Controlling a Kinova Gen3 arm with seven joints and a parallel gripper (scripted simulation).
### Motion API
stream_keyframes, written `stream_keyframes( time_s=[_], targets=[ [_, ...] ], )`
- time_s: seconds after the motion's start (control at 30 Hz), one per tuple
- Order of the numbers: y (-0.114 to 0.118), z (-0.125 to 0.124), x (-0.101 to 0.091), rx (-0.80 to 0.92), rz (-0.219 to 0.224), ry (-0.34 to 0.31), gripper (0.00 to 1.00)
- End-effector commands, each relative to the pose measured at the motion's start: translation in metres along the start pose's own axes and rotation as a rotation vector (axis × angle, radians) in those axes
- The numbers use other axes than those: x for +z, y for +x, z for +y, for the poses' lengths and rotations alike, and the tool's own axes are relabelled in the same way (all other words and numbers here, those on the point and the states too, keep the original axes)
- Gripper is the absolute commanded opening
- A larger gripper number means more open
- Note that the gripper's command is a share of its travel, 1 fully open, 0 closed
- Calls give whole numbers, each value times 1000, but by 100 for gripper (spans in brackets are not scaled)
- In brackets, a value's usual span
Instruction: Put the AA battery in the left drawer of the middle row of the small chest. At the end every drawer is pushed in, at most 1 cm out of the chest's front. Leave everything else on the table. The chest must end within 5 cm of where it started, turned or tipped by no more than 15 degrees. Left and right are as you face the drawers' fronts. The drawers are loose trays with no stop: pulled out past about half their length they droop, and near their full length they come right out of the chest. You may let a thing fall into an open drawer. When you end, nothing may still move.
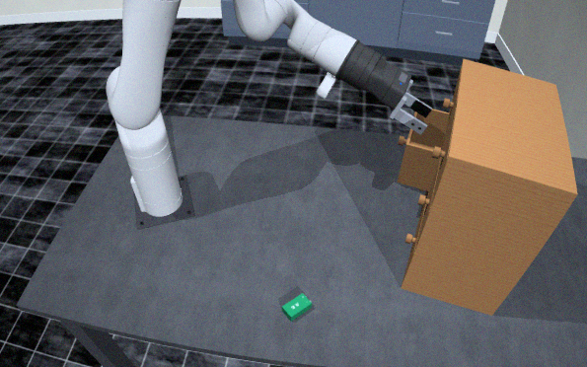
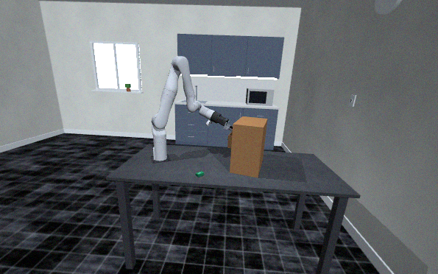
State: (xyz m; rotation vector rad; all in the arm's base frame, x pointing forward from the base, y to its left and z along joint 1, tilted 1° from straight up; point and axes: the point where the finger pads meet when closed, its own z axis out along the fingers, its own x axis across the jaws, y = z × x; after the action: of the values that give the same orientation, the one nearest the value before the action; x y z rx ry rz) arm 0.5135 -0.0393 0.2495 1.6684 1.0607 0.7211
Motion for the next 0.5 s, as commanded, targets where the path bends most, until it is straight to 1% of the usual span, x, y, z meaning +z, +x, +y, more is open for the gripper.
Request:
stream_keyframes(
  time_s=[0.0,0.23,0.3,0.47],
  targets=[
    [3,-1,-15,-3,9,-6,100],
    [3,-10,-47,-3,9,-6,100],
    [3,-10,-47,-3,9,-6,100],
    [2,-17,-69,-5,9,-5,100]
  ],
)
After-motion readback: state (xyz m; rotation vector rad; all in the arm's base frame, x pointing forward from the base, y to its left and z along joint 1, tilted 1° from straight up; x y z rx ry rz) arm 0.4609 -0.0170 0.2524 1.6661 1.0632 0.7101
